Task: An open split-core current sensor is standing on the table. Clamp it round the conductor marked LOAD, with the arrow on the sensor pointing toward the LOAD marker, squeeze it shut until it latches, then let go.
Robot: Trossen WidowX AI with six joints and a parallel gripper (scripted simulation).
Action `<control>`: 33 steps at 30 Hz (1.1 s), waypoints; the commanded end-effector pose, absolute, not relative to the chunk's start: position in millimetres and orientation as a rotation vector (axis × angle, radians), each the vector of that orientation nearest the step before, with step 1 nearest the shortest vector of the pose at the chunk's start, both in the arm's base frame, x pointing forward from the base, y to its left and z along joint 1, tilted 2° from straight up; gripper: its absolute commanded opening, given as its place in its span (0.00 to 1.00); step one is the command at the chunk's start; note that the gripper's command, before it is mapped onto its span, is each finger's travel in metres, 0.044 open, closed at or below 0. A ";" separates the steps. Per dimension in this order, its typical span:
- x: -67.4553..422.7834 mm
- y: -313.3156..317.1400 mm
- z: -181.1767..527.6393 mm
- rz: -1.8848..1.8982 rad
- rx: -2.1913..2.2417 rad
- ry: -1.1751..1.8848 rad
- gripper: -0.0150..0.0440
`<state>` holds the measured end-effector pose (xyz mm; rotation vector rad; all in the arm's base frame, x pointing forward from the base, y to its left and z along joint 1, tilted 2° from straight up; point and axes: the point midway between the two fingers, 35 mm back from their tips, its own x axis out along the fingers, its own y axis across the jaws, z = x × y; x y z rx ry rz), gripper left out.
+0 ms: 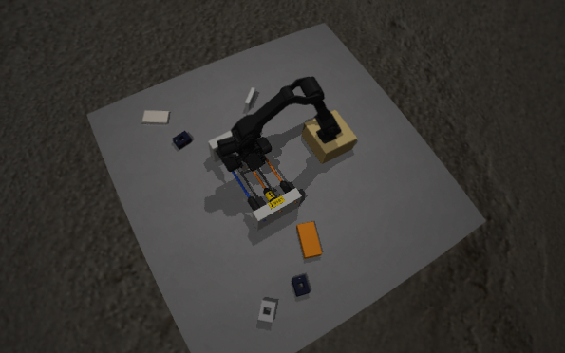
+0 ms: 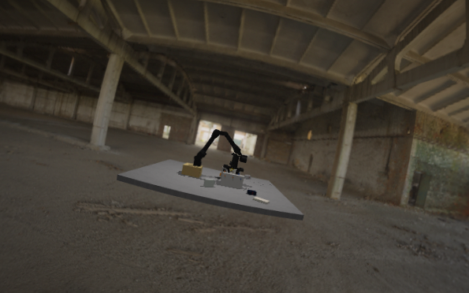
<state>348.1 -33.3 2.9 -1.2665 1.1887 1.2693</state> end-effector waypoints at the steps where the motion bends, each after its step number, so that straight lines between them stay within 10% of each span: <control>1: 348.1 -33.3 2.9 1.269 -1.266 1.189 0.70; 26: 348.1 -33.3 2.9 1.269 -1.266 1.189 0.70; 33: 348.1 -33.3 2.9 1.269 -1.266 1.189 1.00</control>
